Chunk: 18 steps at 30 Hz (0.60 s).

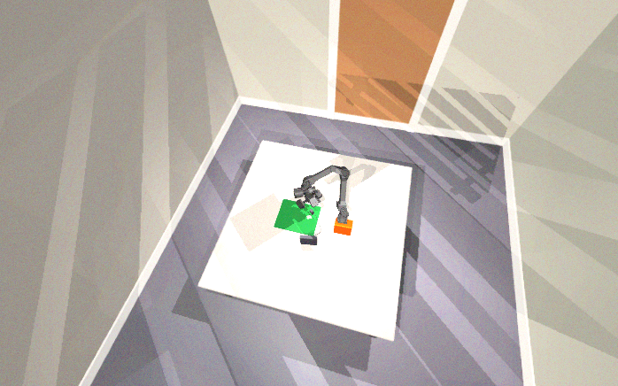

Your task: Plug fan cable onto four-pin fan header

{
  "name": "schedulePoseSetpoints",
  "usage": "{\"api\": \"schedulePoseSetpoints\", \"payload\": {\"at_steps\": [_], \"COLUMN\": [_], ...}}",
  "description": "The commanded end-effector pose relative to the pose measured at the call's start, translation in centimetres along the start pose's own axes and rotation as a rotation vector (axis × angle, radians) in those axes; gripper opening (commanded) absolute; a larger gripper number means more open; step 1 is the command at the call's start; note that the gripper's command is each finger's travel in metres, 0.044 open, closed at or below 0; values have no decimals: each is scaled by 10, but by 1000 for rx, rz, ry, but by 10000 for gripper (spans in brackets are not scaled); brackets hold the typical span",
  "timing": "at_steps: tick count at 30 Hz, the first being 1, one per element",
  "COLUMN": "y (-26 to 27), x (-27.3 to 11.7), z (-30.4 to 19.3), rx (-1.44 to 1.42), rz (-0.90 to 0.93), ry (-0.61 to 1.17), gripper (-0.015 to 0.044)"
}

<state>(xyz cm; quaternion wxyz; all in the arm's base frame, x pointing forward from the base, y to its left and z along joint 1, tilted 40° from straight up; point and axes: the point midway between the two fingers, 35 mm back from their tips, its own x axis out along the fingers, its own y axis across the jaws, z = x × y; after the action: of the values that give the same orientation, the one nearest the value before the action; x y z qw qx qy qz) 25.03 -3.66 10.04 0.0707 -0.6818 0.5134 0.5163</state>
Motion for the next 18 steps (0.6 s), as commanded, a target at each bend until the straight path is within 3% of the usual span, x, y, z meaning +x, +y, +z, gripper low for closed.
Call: {"api": "schedulePoseSetpoints", "payload": {"at_steps": [1, 4, 18], "y": [5, 9, 9], "x": [40, 67, 81], "z": [1, 3, 3], "rx": [-9, -9, -9], "rz": [18, 22, 22], "ry": [-3, 0, 0], "gripper": [440, 440, 440]}}
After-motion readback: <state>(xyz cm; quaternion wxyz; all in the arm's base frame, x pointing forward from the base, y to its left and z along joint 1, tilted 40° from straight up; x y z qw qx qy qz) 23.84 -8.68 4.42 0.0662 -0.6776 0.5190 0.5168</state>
